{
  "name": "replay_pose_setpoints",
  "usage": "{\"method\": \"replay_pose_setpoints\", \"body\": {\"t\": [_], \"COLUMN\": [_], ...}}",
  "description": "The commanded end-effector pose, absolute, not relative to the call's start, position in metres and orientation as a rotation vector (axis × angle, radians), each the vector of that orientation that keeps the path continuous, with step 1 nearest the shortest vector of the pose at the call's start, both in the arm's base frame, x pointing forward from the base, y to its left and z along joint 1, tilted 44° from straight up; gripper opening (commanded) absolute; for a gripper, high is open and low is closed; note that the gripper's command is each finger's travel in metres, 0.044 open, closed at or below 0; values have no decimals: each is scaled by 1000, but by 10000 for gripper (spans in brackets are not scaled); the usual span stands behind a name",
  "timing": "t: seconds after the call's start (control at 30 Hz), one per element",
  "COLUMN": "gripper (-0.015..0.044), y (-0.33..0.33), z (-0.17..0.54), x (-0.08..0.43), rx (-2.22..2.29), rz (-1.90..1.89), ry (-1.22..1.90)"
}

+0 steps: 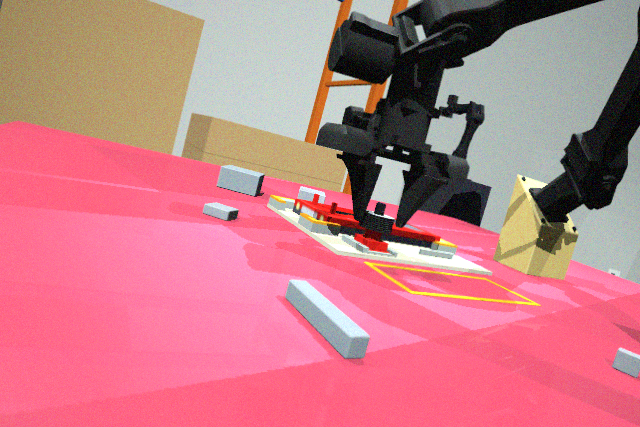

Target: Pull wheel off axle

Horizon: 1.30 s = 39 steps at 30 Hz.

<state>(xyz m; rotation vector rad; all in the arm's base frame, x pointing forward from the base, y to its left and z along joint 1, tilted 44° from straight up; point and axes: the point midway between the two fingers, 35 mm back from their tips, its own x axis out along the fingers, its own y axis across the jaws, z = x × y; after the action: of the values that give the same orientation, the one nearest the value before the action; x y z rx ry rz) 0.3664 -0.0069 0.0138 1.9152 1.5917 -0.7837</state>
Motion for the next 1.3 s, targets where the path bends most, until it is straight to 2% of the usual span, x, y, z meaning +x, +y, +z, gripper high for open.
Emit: {"method": "replay_pose_setpoints", "body": {"t": [0.0,0.37,0.57,0.6,1.27], "gripper": [241,168,10,0,0], "y": [-9,-9,-10,-10,-15], "z": [15,15,16,16,21], "x": [367,367,367,367,366], "rx": [1917,1917,1918,1918,1920], "rz": [-781,-781,-781,-781,-781], "ry": [1585,1585,1585,1585,1583]}}
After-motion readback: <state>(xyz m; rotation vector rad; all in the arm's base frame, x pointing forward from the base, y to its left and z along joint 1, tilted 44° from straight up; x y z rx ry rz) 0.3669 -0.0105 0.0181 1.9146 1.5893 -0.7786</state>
